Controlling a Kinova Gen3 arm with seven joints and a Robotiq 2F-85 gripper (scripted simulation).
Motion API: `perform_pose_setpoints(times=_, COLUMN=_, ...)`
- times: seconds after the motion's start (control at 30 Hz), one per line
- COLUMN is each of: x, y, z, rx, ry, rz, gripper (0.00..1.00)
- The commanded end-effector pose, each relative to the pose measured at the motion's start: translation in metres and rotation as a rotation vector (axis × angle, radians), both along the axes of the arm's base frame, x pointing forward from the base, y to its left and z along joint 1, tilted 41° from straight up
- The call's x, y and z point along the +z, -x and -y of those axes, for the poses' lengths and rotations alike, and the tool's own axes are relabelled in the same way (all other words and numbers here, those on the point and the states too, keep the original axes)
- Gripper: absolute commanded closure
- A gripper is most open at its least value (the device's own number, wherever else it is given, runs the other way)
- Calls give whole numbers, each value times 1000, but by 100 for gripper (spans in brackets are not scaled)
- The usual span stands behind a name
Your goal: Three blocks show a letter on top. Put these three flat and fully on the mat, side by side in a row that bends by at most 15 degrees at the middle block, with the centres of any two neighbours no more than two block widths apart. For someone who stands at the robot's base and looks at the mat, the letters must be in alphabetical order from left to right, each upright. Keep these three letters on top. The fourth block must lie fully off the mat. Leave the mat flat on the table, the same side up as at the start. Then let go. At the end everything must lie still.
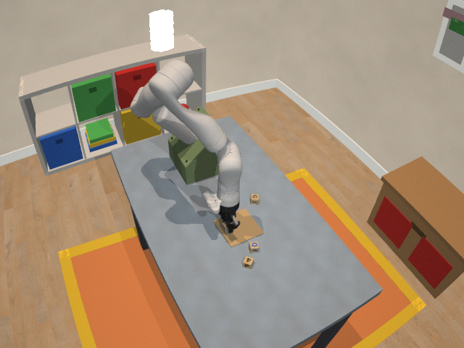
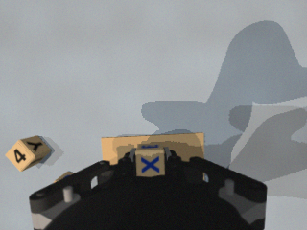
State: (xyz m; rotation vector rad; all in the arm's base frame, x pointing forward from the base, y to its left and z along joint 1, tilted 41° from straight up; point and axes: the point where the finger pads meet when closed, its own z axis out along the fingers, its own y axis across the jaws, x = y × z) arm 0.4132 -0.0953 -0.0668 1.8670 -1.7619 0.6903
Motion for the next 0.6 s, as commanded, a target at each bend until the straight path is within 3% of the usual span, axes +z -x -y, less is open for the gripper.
perform_pose_setpoints(times=0.0, x=-8, y=3, z=4, rx=0, ry=4, rz=-11, gripper=74)
perform_pose_setpoints(times=0.57, x=-11, y=3, z=7, rx=0, ry=4, rz=-11, gripper=74)
